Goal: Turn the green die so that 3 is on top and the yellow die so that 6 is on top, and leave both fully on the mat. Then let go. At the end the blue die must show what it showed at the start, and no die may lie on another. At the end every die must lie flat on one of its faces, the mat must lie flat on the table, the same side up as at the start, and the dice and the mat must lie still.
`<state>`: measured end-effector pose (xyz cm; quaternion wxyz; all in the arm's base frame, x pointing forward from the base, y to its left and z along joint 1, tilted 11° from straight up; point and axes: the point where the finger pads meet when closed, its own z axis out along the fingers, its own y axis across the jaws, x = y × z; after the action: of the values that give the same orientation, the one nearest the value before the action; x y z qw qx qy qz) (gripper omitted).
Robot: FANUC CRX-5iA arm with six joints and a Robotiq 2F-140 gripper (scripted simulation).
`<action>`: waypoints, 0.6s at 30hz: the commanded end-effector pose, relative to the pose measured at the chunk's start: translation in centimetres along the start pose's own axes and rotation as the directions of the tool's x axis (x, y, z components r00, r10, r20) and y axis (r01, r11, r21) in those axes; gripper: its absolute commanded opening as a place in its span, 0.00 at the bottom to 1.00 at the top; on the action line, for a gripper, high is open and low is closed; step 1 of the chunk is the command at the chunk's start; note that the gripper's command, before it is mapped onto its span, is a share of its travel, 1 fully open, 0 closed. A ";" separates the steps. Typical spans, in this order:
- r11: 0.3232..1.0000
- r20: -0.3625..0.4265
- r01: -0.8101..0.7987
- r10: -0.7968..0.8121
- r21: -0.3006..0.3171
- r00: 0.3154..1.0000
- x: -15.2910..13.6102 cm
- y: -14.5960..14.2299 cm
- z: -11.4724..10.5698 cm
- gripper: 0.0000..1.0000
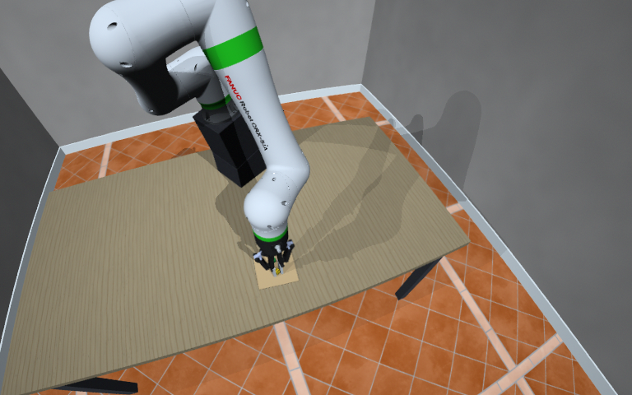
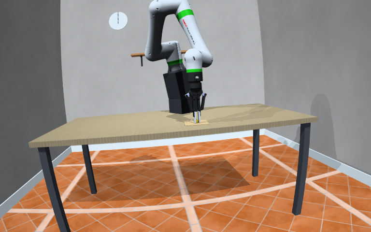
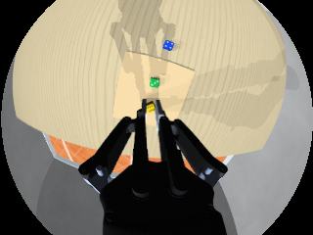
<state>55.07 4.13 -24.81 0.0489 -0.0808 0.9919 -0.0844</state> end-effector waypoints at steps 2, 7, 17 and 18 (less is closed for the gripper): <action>1.000 0.000 0.000 0.000 0.000 1.000 0.0 0.0 0.0 0.07; 1.000 0.000 0.000 0.000 0.000 1.000 0.0 0.0 0.2 0.07; 1.000 0.000 0.000 0.000 0.000 1.000 0.0 0.0 0.2 0.07; 1.000 0.000 0.000 0.000 0.000 1.000 0.0 0.0 0.2 0.07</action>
<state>55.10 4.09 -25.05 0.0489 -0.0808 0.9919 -0.0844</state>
